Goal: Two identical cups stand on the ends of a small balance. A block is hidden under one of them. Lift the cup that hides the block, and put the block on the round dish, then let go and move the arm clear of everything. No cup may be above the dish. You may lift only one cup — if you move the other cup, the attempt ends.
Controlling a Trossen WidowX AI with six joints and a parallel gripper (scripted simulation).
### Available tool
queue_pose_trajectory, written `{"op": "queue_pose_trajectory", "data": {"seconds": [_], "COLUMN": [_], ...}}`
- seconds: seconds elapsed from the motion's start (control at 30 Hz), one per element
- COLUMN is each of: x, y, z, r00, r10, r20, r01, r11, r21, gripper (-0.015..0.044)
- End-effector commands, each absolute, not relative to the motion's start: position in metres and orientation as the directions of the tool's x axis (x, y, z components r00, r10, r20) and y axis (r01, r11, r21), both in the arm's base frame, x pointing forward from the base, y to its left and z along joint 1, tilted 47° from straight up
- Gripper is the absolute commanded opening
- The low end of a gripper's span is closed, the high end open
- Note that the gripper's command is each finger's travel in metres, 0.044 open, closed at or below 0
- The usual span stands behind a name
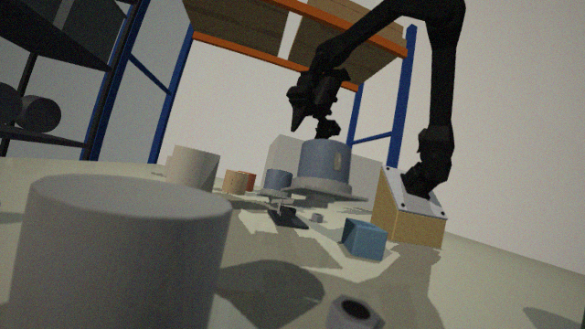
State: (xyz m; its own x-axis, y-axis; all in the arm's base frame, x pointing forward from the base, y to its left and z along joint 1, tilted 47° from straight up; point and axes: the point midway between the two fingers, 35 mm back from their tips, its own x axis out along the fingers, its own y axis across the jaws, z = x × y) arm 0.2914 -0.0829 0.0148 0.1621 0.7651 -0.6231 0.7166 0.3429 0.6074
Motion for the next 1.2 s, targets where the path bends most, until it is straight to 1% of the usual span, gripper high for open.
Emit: {"op": "queue_pose_trajectory", "data": {"seconds": [0.0,0.23,0.47,1.17], "x": [0.301,0.319,0.334,0.334], "y": [-0.079,-0.072,-0.063,-0.044], "z": [0.000,-0.025,-0.050,-0.068], "r00": [0.109,0.023,-0.052,-0.054], "r10": [0.762,0.745,0.721,0.720], "r20": [-0.638,-0.667,-0.691,-0.691], "r01": [0.798,0.912,0.972,0.973], "r11": [0.316,0.258,0.195,0.193], "r21": [0.514,0.319,0.130,0.125], "gripper": [0.0440,0.0440,0.0440,0.0440]}}
